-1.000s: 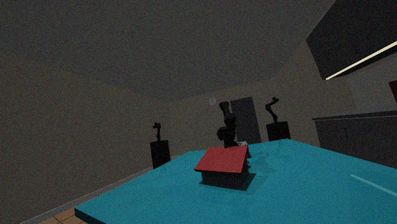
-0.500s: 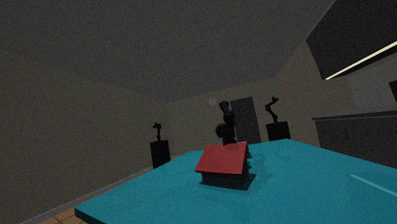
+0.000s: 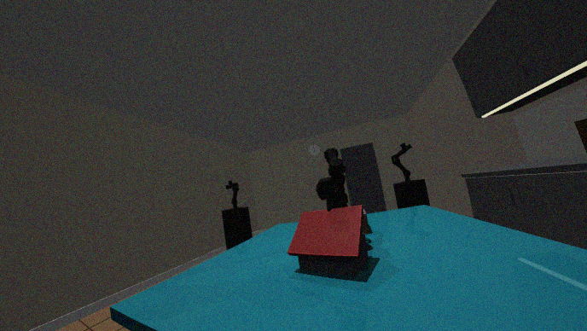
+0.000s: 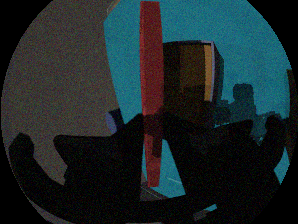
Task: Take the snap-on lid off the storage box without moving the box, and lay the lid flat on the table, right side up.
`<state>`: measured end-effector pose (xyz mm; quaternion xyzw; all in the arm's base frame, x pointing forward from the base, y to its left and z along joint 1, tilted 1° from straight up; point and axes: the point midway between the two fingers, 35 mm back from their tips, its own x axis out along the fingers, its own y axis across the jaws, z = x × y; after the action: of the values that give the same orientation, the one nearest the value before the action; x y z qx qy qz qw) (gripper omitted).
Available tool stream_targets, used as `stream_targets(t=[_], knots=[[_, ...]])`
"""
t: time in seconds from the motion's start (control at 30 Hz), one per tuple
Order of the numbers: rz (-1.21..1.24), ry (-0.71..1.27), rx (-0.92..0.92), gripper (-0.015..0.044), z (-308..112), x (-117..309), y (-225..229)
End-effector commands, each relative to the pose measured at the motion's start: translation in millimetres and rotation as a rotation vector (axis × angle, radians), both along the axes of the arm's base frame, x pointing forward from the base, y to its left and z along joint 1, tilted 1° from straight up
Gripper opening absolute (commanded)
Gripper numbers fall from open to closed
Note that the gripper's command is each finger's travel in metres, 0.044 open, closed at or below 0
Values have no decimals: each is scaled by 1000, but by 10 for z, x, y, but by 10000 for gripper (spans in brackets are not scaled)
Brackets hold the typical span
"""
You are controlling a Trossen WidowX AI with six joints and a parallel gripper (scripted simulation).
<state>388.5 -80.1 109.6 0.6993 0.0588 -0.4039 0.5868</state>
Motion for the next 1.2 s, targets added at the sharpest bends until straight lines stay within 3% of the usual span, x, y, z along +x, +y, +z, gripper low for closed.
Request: stream_targets(t=[0.0,1.17], knots=[[8,-15,0,0,111,64,-5],[8,-15,0,0,568,66,-2]])
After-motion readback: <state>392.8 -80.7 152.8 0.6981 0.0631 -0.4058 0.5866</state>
